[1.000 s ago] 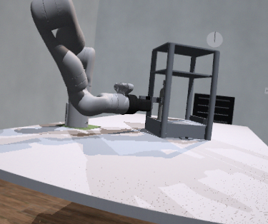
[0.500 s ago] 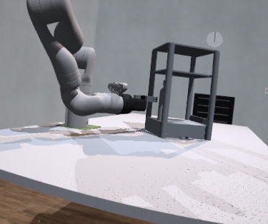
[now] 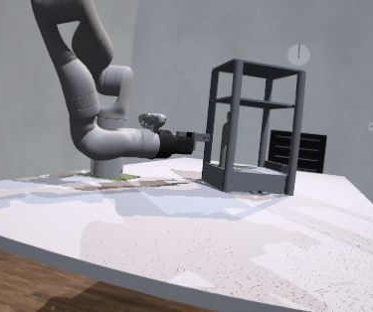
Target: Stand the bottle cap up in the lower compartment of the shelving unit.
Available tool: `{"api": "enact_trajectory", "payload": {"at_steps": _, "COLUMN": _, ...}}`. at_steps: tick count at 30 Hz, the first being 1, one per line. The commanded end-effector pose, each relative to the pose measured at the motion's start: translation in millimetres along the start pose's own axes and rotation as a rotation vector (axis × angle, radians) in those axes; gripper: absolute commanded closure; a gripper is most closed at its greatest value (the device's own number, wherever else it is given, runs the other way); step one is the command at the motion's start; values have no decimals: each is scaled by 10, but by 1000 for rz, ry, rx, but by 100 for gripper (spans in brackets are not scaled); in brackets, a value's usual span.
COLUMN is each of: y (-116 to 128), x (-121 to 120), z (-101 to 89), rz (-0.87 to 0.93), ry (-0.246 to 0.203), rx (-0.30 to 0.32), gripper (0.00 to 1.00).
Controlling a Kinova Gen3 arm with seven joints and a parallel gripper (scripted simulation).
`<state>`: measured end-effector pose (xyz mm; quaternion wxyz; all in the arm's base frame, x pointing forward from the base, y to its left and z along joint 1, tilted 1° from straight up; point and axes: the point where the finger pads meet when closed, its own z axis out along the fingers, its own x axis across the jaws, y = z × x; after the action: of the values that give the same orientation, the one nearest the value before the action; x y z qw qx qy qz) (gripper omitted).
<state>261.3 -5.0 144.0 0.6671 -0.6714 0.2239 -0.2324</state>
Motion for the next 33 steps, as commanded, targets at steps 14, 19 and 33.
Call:
{"api": "enact_trajectory", "payload": {"at_steps": 14, "y": 10, "x": 33, "z": -269, "rz": -8, "ry": 10, "rx": -9, "gripper": 0}}
{"api": "enact_trajectory", "payload": {"at_steps": 19, "y": 10, "x": 33, "z": -284, "rz": -8, "ry": 10, "rx": -9, "gripper": 0}}
{"api": "enact_trajectory", "payload": {"at_steps": 33, "y": -28, "x": 32, "z": -284, "rz": -8, "ry": 10, "rx": -9, "gripper": 0}}
